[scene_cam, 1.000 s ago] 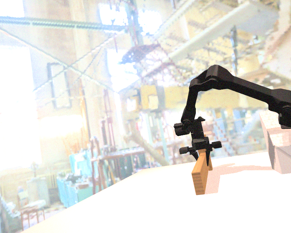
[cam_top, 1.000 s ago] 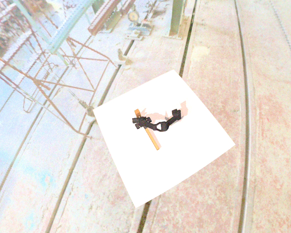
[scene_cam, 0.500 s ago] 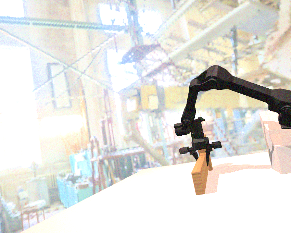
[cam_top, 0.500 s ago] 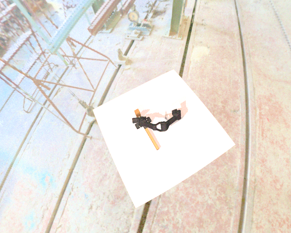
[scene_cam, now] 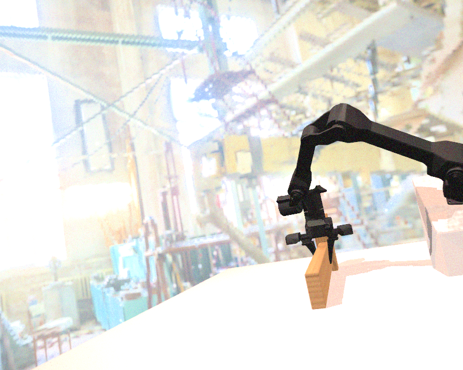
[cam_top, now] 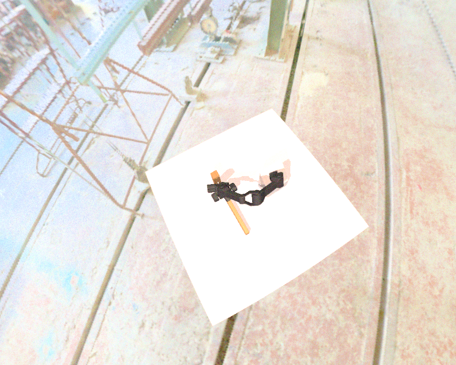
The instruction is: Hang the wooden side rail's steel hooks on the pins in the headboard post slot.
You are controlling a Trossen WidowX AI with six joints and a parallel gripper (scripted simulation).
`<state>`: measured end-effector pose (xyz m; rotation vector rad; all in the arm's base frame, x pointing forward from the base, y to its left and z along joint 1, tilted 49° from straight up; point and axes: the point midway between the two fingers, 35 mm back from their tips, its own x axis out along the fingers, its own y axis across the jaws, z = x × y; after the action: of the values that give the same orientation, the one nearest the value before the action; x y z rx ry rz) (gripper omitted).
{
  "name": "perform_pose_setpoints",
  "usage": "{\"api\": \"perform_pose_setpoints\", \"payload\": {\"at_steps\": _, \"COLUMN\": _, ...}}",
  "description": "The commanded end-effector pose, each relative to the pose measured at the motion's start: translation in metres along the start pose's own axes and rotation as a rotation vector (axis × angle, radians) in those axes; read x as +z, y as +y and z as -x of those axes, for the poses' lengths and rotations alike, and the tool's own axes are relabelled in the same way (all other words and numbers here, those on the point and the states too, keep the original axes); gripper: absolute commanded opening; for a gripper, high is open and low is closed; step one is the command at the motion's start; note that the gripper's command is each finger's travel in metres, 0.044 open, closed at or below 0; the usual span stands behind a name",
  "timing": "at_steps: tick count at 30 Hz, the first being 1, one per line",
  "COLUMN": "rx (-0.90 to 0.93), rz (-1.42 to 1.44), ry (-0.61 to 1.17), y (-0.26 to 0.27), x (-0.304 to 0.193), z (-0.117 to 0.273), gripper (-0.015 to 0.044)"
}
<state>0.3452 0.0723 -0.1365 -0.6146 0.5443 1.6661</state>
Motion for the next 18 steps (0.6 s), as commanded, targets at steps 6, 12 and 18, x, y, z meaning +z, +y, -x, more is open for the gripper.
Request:
{"api": "perform_pose_setpoints", "payload": {"at_steps": 6, "rx": -0.008, "rz": 0.0, "ry": 0.003, "y": -0.0017, "x": -0.0034, "z": 0.0028, "gripper": 0.0}}
{"api": "perform_pose_setpoints", "payload": {"at_steps": 12, "rx": -0.008, "rz": 0.0, "ry": 0.003, "y": -0.0017, "x": -0.004, "z": 0.0035, "gripper": 0.0}}
{"api": "perform_pose_setpoints", "payload": {"at_steps": 18, "rx": -0.008, "rz": 0.0, "ry": 0.003, "y": -0.001, "x": -0.0047, "z": 0.004, "gripper": 0.0}}
